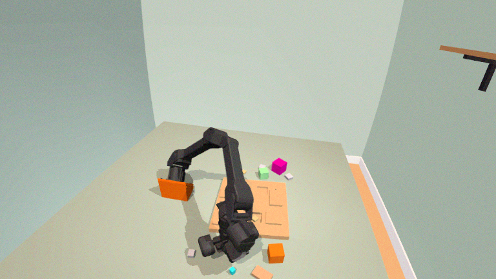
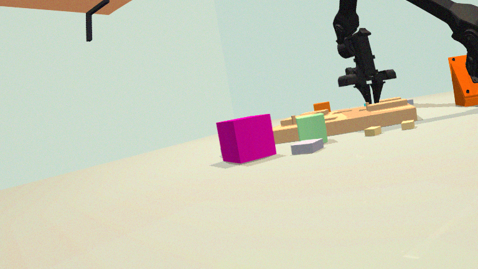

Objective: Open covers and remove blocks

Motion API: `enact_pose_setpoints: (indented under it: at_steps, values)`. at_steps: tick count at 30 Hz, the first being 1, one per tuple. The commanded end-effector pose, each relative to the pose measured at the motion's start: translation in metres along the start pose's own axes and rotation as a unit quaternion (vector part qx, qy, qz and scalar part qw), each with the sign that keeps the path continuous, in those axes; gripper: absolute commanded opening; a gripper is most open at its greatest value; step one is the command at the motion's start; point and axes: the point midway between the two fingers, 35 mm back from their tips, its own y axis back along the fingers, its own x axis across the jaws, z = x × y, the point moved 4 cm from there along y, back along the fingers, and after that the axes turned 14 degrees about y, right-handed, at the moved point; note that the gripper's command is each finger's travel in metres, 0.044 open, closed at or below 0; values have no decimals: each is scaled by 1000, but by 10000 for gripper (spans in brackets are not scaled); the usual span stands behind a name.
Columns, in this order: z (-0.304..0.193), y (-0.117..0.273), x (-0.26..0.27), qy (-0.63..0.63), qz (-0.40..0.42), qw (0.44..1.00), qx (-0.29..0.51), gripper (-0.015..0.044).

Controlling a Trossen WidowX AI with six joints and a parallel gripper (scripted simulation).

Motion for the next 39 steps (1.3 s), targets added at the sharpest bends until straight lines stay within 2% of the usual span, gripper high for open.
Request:
enact_pose_setpoints:
  at_steps: [1, 15, 39]
  values:
    - [-1, -5, 0, -3, 2, 1000, 2, 80]
    - [0, 1, 0, 0, 0, 1000, 0, 440]
    - [-1, 74, -1, -3, 1, 1000, 1, 440]
